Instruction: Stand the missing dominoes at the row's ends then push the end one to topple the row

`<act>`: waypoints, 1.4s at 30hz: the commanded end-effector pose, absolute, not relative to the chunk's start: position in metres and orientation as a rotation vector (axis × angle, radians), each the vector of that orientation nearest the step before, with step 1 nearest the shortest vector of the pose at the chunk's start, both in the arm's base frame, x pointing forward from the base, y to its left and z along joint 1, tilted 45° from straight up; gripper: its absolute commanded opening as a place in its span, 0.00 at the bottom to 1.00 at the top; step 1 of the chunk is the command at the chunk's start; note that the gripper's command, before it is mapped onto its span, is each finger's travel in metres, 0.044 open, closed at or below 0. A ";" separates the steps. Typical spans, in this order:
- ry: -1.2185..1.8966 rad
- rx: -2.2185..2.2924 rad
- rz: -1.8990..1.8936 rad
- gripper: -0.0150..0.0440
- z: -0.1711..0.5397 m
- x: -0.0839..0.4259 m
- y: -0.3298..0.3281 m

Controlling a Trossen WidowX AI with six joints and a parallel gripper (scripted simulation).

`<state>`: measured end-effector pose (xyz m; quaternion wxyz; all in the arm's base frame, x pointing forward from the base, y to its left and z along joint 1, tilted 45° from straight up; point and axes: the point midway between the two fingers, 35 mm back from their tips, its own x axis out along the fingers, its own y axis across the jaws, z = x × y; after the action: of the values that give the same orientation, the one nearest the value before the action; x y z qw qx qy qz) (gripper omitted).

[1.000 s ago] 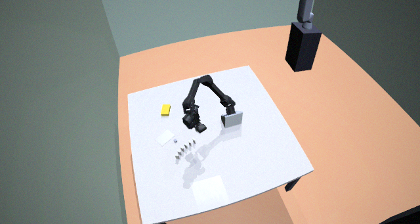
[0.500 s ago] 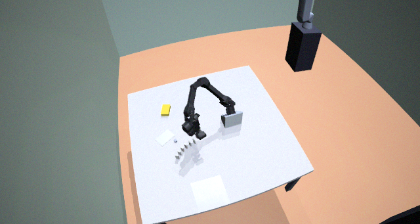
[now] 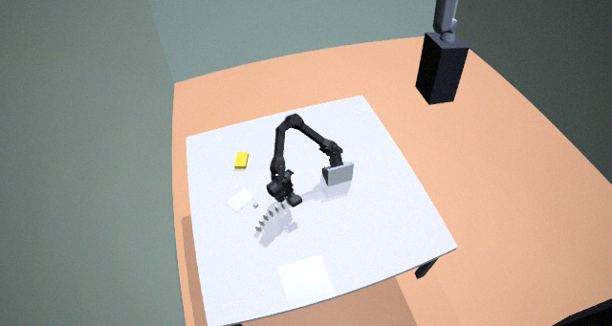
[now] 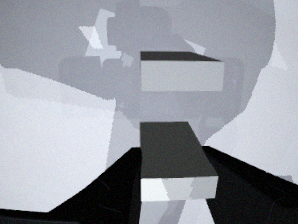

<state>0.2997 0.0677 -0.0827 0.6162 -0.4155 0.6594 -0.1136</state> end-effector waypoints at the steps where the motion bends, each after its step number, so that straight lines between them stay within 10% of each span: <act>1: 1.518 -0.966 -0.261 0.44 -0.083 0.299 0.066; 15: 1.518 -0.966 -0.261 1.00 -0.083 0.299 0.066; 28: 1.522 -0.955 -0.256 1.00 0.008 0.285 0.157; 42: 1.187 -0.205 -0.865 1.00 0.023 0.291 0.079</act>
<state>0.2906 0.1225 0.0122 0.6881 -0.2747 0.6252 -0.2450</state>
